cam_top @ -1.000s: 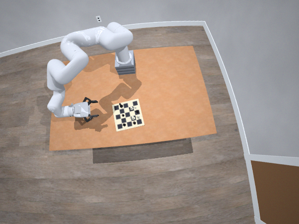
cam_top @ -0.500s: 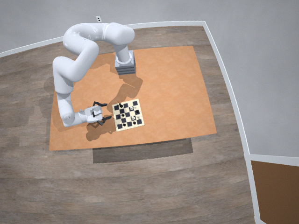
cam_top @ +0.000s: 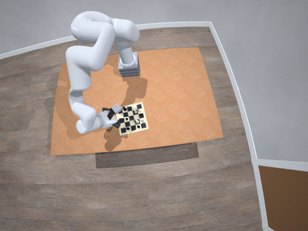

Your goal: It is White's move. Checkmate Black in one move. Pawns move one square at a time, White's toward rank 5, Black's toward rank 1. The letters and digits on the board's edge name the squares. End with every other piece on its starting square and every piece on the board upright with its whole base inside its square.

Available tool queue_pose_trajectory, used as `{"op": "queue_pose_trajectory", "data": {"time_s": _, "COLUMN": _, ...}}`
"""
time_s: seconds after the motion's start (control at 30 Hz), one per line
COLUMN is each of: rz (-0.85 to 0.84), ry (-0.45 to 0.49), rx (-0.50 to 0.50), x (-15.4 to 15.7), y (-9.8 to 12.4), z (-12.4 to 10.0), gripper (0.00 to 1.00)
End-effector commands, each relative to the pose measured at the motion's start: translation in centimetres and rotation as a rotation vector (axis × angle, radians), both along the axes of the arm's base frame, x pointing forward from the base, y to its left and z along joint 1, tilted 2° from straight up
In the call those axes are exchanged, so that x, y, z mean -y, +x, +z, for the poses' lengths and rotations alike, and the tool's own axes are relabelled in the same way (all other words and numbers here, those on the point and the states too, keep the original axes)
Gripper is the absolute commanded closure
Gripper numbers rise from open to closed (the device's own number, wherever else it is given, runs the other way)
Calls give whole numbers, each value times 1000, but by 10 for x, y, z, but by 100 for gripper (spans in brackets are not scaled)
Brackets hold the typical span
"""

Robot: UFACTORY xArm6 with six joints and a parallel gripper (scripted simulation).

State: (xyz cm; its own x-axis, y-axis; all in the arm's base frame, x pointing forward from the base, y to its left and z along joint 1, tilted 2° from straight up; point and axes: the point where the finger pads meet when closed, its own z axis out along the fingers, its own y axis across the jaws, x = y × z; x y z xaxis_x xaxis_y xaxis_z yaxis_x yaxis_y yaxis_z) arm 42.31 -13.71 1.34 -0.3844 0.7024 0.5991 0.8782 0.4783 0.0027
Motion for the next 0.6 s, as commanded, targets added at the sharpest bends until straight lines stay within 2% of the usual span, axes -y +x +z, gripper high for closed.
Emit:
{"op": "queue_pose_trajectory", "data": {"time_s": 0.0, "rz": 125, "ry": -124, "rx": 102, "x": -13, "y": 7, "z": 2, "gripper": 0}}
{"op": "queue_pose_trajectory", "data": {"time_s": 0.03, "rz": 218, "ry": -181, "rx": 159, "x": -22, "y": 12, "z": 6, "gripper": 0}}
{"op": "queue_pose_trajectory", "data": {"time_s": 0.1, "rz": 218, "ry": -181, "rx": 159, "x": -22, "y": 12, "z": 6, "gripper": 0}}
{"op": "queue_pose_trajectory", "data": {"time_s": 0.13, "rz": 310, "ry": -232, "rx": 217, "x": -32, "y": 17, "z": 10, "gripper": 0}}
{"op": "queue_pose_trajectory", "data": {"time_s": 0.2, "rz": 310, "ry": -232, "rx": 217, "x": -32, "y": 17, "z": 10, "gripper": 0}}
{"op": "queue_pose_trajectory", "data": {"time_s": 0.23, "rz": 396, "ry": -275, "rx": 274, "x": -43, "y": 22, "z": 15, "gripper": 0}}
{"op": "queue_pose_trajectory", "data": {"time_s": 0.3, "rz": 396, "ry": -275, "rx": 274, "x": -43, "y": 22, "z": 15, "gripper": 0}}
{"op": "queue_pose_trajectory", "data": {"time_s": 0.4, "rz": 550, "ry": -342, "rx": 377, "x": -64, "y": 31, "z": 26, "gripper": 0}}
{"op": "queue_pose_trajectory", "data": {"time_s": 0.57, "rz": 669, "ry": -386, "rx": 461, "x": -82, "y": 37, "z": 35, "gripper": 0}}
